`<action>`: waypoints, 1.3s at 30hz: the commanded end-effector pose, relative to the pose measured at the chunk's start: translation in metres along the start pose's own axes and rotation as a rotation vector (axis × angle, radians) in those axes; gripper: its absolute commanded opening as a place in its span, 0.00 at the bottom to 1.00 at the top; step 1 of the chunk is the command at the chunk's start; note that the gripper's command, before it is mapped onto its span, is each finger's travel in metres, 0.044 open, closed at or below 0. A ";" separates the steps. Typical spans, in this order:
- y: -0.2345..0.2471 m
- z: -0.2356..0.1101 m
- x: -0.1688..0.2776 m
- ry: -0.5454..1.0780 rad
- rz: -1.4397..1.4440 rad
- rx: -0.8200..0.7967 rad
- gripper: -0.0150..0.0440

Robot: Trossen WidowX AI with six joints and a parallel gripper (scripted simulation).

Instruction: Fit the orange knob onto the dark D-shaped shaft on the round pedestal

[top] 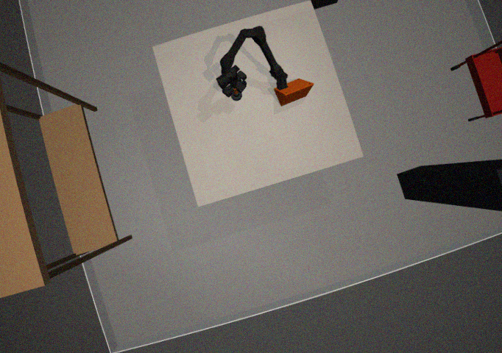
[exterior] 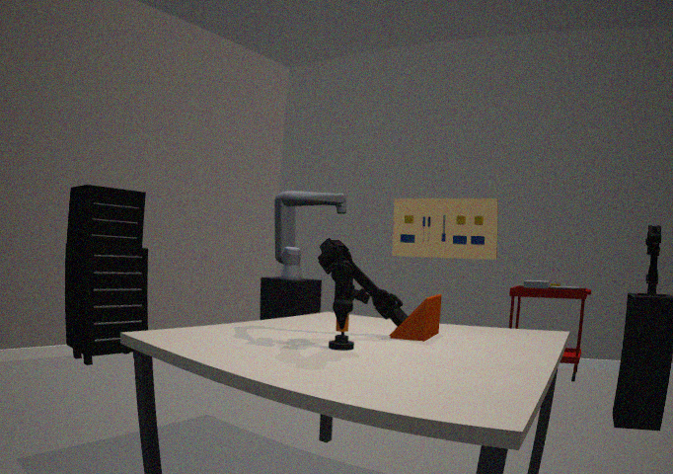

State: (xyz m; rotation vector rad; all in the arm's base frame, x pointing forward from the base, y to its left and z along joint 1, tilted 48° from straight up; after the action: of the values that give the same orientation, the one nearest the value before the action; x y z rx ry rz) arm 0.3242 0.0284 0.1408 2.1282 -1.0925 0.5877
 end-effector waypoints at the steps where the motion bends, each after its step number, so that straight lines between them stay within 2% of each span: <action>1: 0.000 -0.003 0.000 0.004 -0.001 0.000 0.25; 11: -0.001 -0.003 -0.001 0.004 -0.208 0.000 0.25; 39: 0.000 -0.004 0.000 0.004 -0.219 0.000 0.25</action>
State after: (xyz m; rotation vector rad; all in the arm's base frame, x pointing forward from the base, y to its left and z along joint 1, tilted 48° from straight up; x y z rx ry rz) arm 0.3236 0.0292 0.1420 2.2066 -0.8506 0.4848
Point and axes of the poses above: the point midway between the two fingers, 35 mm back from their tips, its own z axis out along the fingers, its own y axis across the jaws, x = y × z, the point moved 4 cm from there along -z, back along the fingers, and after that the axes turned 4 degrees about -z, right-handed, at the moved point
